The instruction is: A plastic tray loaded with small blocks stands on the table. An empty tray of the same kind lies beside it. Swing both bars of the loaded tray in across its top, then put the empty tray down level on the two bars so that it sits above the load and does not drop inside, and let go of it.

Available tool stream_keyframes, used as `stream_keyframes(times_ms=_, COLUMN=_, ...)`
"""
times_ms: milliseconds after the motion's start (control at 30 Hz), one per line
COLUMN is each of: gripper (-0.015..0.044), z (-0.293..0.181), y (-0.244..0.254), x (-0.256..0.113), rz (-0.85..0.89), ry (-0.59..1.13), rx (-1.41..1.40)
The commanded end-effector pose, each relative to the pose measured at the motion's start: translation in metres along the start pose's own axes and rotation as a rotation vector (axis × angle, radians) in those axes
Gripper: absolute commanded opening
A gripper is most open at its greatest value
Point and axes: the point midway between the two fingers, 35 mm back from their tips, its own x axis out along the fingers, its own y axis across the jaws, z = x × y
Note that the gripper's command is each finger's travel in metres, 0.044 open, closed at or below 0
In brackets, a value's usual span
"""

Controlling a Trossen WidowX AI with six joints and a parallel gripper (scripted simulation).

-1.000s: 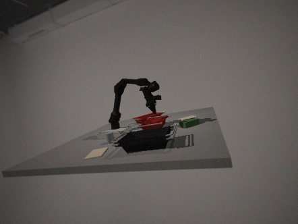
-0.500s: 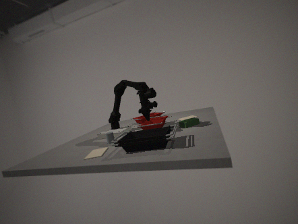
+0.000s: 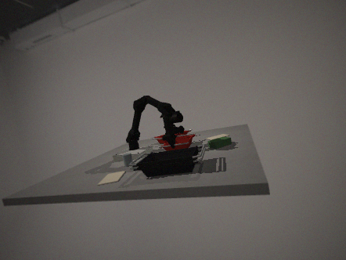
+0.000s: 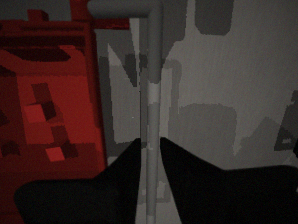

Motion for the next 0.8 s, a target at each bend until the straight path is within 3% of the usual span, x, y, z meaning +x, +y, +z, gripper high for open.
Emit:
stream_keyframes(times_ms=0, gripper=0.0082, z=-0.002, y=0.0, x=0.007, rz=0.0, ry=0.007, rx=0.005)
stream_keyframes(times_ms=767, gripper=0.0082, z=-0.001, y=0.046, x=-0.027, rz=0.004, ry=0.007, rx=0.005)
